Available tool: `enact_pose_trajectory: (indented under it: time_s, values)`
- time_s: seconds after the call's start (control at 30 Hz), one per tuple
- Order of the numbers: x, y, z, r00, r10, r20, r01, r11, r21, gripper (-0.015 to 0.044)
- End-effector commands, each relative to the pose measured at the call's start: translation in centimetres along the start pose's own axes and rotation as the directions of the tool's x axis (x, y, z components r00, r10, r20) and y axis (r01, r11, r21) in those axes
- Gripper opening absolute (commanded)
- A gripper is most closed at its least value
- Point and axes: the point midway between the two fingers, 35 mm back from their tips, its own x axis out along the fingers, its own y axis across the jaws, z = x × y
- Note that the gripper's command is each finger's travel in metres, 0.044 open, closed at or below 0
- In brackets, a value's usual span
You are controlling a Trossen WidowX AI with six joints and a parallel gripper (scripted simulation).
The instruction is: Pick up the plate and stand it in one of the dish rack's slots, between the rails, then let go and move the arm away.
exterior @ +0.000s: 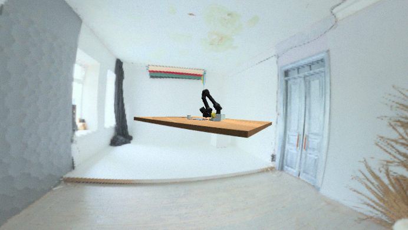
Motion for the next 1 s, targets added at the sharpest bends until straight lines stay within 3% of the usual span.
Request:
enact_pose_trajectory:
  time_s: [0.0, 0.43, 0.93, 0.97]
  values:
    - [0.0, -0.02, -1.1, 1.0, -0.001, 0.001, 0.001, 1.0, -0.006, 0.0]
    - [-0.01, 0.17, -0.65, 1.0, -0.001, -0.001, 0.001, 1.0, 0.01, 0.0]
    - [-0.01, 0.16, -0.75, 1.0, -0.001, -0.001, 0.001, 1.0, 0.008, 0.0394]
    - [-0.01, 0.16, -0.75, 1.0, -0.001, -0.001, 0.001, 1.0, 0.008, 0.04]
